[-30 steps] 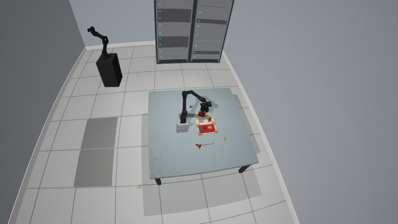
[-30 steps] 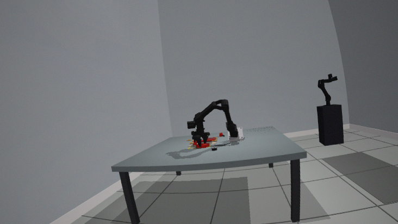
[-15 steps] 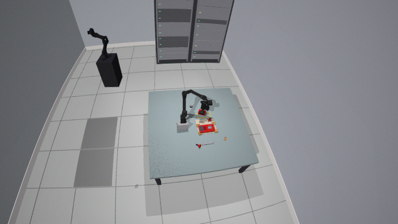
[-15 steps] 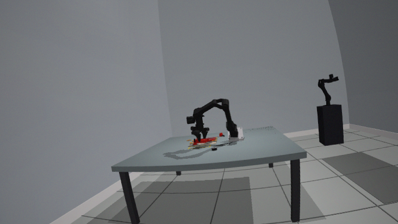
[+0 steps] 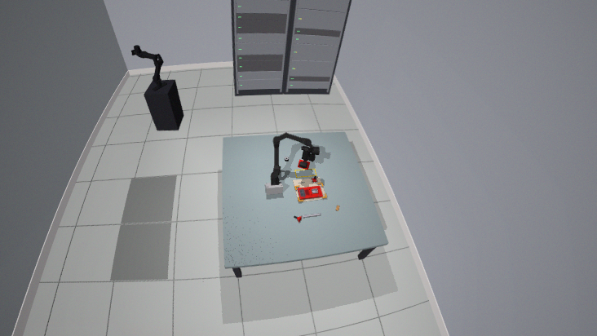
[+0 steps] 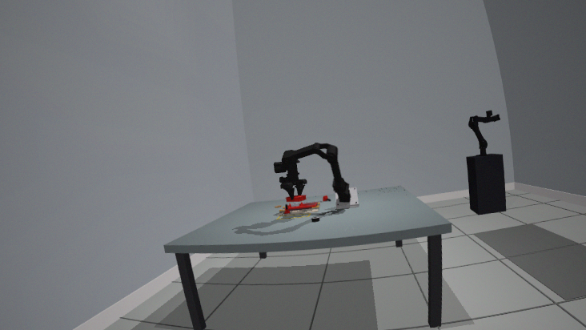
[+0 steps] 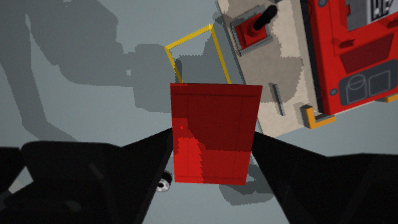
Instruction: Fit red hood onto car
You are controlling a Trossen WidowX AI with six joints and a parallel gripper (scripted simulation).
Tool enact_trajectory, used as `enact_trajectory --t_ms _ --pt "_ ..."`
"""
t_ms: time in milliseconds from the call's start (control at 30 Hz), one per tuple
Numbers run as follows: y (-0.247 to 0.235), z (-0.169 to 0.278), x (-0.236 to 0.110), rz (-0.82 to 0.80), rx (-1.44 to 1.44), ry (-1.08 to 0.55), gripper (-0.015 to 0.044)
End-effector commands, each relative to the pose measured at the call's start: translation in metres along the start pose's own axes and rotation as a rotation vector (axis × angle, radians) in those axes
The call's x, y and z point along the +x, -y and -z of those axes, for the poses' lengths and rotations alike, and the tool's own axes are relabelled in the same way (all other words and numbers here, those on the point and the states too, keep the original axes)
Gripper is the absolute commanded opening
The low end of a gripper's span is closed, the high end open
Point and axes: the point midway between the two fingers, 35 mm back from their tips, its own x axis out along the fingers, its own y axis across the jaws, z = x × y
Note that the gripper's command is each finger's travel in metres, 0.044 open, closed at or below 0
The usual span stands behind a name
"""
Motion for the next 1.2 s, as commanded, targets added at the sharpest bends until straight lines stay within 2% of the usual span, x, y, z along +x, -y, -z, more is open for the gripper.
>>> enact_trajectory --t_ms 0,500,1167 --pt "0.000 -0.001 0.000 0.000 -0.002 0.000 0.0000" --pt "0.049 -0.066 -0.007 0.020 -0.146 0.013 0.0000" --pt "0.149 -0.134 -0.008 0.025 -0.365 0.008 0.0000"
